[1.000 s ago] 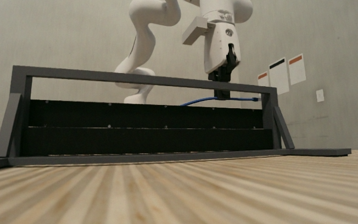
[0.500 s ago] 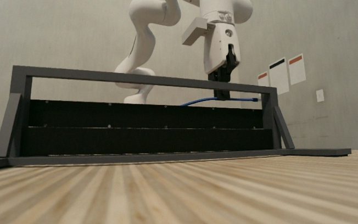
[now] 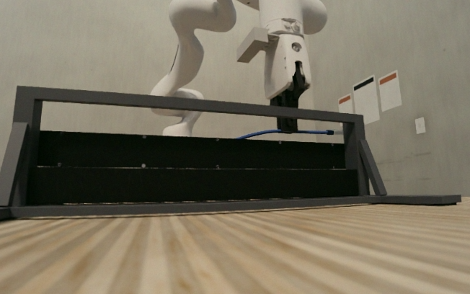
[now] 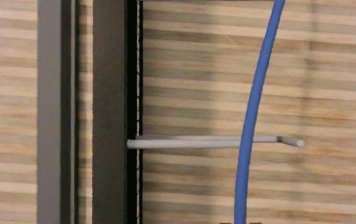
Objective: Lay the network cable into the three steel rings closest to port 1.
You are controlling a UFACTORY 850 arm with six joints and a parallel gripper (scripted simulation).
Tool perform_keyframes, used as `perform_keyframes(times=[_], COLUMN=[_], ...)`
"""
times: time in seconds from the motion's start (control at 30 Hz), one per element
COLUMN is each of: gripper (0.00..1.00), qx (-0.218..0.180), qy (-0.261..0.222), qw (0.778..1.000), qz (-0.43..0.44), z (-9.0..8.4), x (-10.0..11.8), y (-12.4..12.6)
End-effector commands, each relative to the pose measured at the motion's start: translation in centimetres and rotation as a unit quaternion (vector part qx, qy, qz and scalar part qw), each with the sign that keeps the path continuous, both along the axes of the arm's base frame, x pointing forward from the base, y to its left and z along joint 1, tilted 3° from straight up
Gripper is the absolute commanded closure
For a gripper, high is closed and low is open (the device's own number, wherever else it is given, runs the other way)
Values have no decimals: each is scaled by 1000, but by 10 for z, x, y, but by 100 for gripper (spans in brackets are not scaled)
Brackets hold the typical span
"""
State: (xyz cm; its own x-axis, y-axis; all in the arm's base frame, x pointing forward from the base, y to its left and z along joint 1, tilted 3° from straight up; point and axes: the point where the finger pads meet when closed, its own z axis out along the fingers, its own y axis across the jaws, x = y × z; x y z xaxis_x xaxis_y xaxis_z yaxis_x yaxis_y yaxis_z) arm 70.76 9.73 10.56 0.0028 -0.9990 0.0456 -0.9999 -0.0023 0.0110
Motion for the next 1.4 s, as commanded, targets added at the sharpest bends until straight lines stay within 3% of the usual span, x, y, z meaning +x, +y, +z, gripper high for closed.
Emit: perform_keyframes(times=[0.0, 0.57, 1.37], gripper=[100, 100, 100], qx=[0, 0, 0], qy=[-1, -1, -1], qw=[1000, 1000, 1000], qz=[0, 0, 0], z=[2, 2, 0], x=[-4, -23, -24], y=[0, 0, 0])
